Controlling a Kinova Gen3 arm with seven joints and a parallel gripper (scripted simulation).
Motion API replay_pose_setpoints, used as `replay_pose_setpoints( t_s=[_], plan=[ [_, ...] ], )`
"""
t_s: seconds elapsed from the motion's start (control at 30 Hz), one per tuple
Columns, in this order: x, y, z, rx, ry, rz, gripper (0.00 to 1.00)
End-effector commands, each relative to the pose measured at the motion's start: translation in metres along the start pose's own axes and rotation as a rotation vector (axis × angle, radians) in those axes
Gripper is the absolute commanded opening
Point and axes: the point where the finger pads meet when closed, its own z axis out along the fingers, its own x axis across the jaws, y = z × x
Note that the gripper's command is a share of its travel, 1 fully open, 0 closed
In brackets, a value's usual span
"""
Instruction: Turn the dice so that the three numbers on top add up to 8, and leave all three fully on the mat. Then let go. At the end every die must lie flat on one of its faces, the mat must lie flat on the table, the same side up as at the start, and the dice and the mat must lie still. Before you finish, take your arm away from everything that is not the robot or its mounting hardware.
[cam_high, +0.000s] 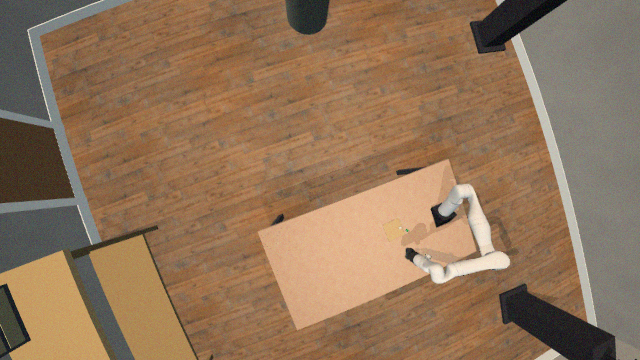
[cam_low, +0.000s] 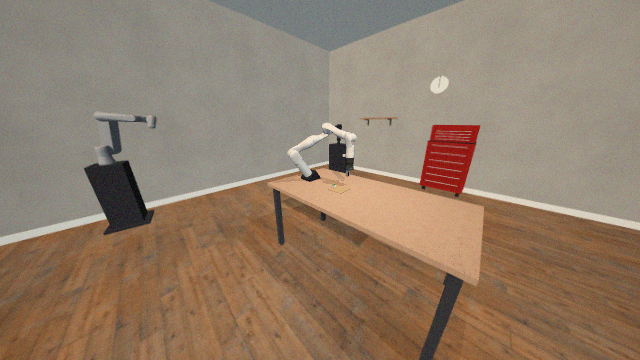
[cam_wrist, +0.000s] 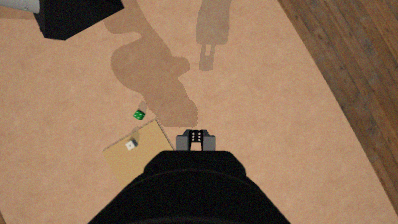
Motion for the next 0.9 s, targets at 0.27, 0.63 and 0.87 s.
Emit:
replay_pose_setpoints(
  t_s=[0.27,0.63,0.87],
  plan=[
    [-0.0007,0.0076,-0.0001,-0.004,0.003,-0.167,0.34],
    [-0.0020,0.0102,0.0010,-0.003,0.000,-0.280,0.34],
    [-0.0023,0.0108,0.0013,-0.002,0.000,-0.306,0.34]
  ],
)
